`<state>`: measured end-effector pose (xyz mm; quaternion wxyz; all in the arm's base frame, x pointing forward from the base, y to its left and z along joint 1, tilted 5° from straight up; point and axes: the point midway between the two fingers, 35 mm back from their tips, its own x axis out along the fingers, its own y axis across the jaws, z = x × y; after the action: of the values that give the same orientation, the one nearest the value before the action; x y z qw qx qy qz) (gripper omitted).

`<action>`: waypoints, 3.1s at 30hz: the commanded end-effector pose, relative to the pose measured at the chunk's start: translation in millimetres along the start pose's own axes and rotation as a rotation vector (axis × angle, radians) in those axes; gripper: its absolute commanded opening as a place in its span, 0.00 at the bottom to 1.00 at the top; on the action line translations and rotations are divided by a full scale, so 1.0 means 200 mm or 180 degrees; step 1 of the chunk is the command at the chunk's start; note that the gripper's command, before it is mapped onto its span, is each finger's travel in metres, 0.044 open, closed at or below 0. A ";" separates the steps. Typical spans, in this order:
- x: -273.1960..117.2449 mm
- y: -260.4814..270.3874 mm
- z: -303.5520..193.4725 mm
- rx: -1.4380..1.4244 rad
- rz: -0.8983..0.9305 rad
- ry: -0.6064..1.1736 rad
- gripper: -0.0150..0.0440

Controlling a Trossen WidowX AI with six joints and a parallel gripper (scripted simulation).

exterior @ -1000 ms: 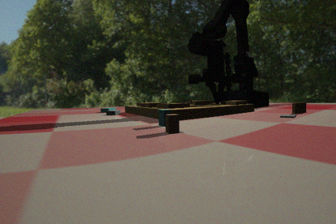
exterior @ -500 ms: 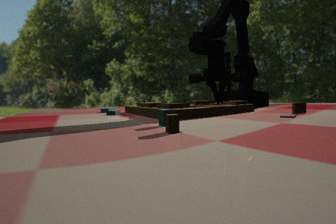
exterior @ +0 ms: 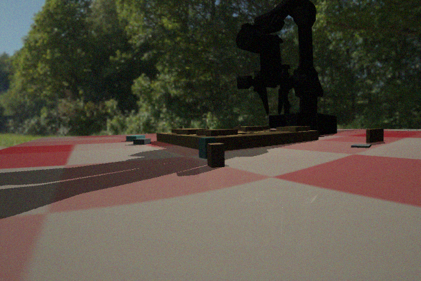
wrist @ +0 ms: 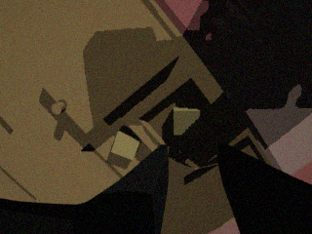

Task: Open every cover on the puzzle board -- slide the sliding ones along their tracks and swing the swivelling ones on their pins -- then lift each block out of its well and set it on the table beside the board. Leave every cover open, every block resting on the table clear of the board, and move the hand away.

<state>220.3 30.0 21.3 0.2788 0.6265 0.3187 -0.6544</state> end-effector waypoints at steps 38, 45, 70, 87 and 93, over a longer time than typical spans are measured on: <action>0.09 0.00 0.00 -0.0040 0.0019 0.0011 0.50; 0.09 0.00 0.00 -0.0346 0.0020 0.0010 0.50; 0.09 0.00 0.00 -0.1538 0.0022 0.0007 0.50; 0.09 0.00 0.00 -0.2348 0.0023 0.0004 0.50; 0.09 0.00 0.00 -0.2634 0.0024 0.0003 0.50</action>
<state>219.1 30.7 4.5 0.4955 0.4773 0.5401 -0.4847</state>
